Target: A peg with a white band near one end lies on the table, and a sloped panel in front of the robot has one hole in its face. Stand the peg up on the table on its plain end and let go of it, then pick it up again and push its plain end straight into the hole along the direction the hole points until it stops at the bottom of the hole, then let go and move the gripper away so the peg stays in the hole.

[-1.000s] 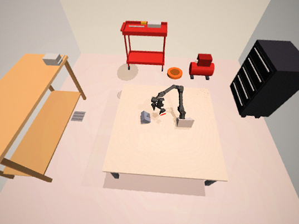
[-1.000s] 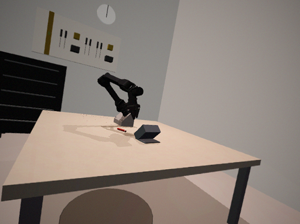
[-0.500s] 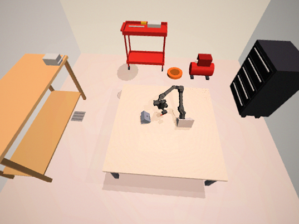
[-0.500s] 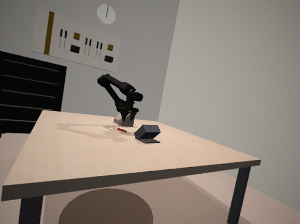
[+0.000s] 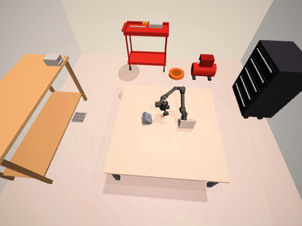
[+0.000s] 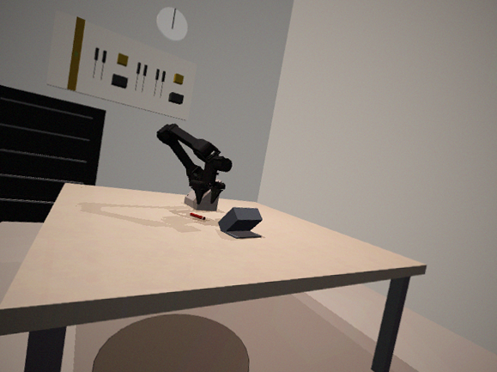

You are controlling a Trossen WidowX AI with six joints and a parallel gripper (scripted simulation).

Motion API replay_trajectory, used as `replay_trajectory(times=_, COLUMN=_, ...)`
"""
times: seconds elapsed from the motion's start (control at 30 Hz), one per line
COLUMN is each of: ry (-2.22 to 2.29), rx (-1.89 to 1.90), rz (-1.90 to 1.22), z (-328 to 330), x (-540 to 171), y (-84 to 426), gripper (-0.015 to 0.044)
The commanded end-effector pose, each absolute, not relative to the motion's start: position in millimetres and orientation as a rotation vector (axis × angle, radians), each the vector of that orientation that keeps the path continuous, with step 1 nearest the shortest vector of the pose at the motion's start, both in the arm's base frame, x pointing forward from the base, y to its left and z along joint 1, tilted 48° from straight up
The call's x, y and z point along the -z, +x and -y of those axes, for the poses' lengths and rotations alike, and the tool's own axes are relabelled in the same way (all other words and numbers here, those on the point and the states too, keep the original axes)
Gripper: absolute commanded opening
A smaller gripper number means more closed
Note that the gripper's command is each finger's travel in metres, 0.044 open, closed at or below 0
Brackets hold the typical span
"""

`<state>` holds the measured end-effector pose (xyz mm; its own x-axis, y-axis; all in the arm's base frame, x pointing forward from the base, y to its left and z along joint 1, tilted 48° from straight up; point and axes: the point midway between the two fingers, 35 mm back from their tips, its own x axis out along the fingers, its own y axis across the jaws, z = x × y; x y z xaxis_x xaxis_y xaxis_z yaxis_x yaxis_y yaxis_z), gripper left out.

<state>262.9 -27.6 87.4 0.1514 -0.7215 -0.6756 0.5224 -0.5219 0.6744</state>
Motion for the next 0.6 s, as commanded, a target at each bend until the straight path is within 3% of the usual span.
replay_trajectory(times=0.0, ry=1.424, rx=1.575, rz=0.208, z=33.0, x=-82.1, y=264.0, gripper=0.0440)
replay_trajectory(times=0.57, ry=1.425, rx=1.575, rz=0.208, z=52.8, x=-63.4, y=268.9, gripper=0.0440)
